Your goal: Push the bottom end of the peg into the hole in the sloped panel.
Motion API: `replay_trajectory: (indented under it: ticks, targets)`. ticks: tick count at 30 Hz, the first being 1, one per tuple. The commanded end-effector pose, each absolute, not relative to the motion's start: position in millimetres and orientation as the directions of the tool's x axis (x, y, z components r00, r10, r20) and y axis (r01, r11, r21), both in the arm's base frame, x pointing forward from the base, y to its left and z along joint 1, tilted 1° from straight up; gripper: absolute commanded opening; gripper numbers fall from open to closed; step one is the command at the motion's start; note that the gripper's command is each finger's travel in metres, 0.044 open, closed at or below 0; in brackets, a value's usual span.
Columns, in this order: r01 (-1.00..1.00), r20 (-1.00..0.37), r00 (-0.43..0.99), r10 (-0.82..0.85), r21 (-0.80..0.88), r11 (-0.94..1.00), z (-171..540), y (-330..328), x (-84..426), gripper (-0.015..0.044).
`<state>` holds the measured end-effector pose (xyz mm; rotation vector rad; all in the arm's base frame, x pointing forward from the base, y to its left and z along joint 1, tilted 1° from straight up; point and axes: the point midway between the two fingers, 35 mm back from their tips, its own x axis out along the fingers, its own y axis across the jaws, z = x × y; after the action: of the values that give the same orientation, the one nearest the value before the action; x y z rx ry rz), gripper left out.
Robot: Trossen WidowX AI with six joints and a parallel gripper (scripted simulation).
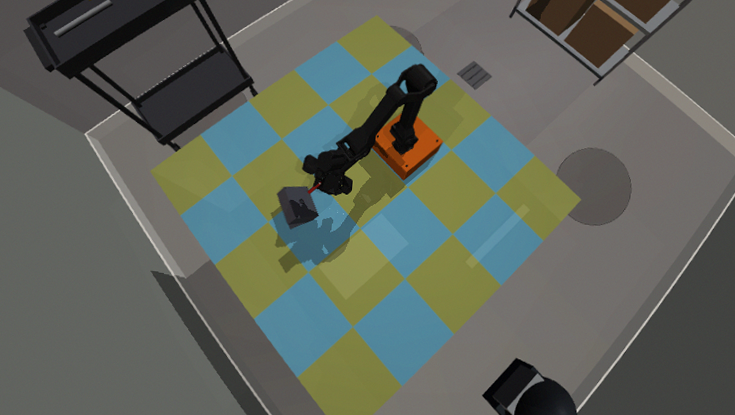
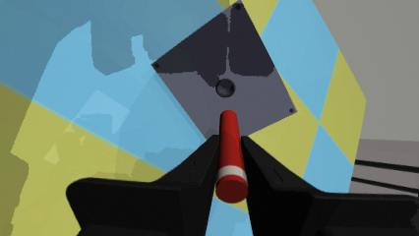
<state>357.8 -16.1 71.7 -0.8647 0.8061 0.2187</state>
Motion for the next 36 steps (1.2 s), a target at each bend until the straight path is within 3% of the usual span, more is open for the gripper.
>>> replay_trajectory:
  ticks: [1,36]
  targets:
    - [-0.484,-0.707,0.693,-0.138,-0.599,0.637,68,-16,360,0.0]
    - [-0.472,-0.674,0.727,-0.129,-0.627,0.62,47,-13,382,0.0]
